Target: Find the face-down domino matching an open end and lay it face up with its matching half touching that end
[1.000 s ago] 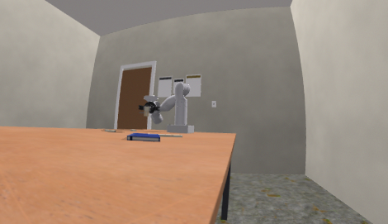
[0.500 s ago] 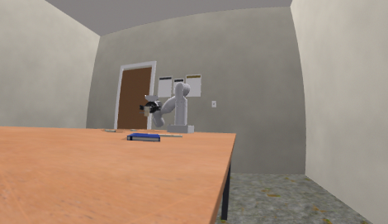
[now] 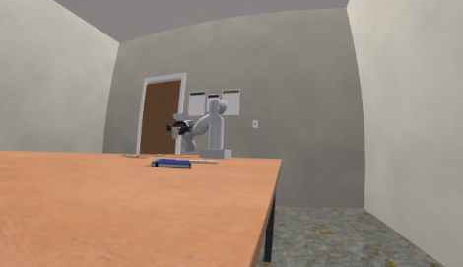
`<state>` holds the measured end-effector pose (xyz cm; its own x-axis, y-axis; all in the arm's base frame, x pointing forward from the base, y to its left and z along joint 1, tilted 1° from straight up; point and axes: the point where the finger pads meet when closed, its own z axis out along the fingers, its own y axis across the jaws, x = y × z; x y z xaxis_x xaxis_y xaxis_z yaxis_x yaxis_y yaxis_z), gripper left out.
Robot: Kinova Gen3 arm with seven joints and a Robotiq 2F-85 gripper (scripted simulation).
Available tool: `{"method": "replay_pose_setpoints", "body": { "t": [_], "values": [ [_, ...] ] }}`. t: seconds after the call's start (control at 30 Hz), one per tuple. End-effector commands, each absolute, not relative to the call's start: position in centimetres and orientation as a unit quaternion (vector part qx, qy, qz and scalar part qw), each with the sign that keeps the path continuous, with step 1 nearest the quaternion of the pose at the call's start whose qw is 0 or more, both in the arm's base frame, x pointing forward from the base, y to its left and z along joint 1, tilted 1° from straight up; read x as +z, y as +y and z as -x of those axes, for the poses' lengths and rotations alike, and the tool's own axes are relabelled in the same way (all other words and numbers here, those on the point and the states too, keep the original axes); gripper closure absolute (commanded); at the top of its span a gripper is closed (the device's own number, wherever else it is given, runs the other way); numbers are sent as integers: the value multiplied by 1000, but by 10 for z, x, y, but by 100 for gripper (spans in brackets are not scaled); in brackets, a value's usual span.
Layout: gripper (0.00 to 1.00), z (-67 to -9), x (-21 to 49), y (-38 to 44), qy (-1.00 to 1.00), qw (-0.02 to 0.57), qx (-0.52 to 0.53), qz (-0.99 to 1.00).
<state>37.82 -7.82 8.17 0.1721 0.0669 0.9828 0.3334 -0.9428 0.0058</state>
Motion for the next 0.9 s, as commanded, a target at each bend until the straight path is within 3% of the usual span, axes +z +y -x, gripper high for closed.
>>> {"method": "replay_pose_setpoints", "body": {
  "t": [0.0, 0.87],
  "values": [
    [69, -378, 82, -78, -132, 106, -630, 758],
    [69, -378, 42, -78, -132, 106, -630, 758]
  ]
}}
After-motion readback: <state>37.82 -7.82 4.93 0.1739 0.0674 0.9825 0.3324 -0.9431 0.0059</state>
